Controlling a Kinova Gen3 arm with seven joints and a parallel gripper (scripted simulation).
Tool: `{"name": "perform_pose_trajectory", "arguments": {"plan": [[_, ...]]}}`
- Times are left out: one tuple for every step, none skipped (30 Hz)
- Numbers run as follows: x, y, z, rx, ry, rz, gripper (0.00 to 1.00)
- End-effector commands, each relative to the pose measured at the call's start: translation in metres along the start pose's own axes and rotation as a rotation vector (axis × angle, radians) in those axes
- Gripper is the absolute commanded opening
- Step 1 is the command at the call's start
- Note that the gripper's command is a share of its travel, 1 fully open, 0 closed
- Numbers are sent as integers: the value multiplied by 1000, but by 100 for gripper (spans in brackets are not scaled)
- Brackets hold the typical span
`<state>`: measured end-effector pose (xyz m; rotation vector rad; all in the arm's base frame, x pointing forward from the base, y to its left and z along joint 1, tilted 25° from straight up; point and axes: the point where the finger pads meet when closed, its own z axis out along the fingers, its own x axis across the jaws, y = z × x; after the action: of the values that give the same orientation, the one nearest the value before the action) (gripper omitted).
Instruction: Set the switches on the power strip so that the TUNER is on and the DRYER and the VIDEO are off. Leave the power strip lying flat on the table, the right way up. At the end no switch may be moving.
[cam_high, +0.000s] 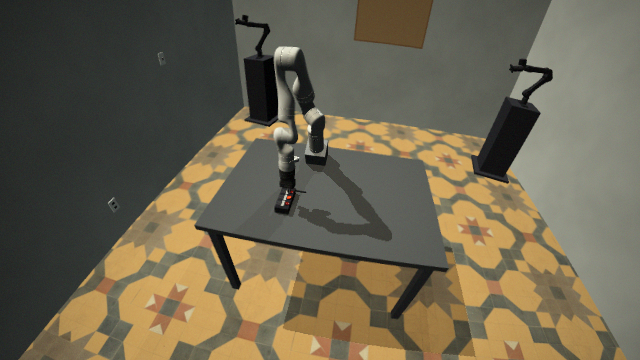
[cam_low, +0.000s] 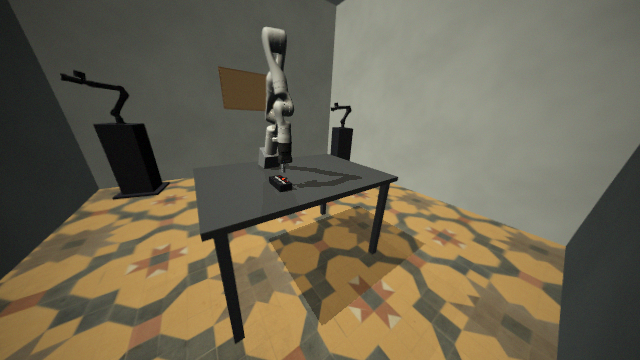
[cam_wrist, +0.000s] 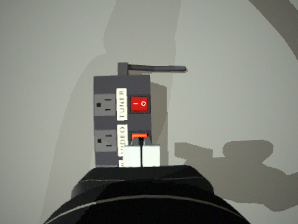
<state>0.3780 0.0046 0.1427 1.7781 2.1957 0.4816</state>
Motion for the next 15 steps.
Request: {"name": "perform_pose_trajectory", "arguments": {"plan": [[5, -1, 5, 5, 7, -8, 0], [5, -1, 6, 5, 7, -8, 0], [4, -1, 8, 5, 7, -8, 0], [4, -1, 9, 5, 7, -8, 0], [4, -1, 9, 5, 7, -8, 0], [4, -1, 9, 5, 7, -8, 0], [4, -1, 11, 5, 7, -8, 0], [4, -1, 12, 5, 7, -8, 0], [4, -1, 14, 5, 7, -8, 0], [4, -1, 15, 5, 7, -8, 0], [4, -1, 17, 5, 7, -8, 0], [4, -1, 18, 5, 7, -8, 0], [4, -1, 19, 5, 7, -8, 0], [4, -1, 21, 5, 7, -8, 0], [4, -1, 22, 5, 7, -8, 0]]}}
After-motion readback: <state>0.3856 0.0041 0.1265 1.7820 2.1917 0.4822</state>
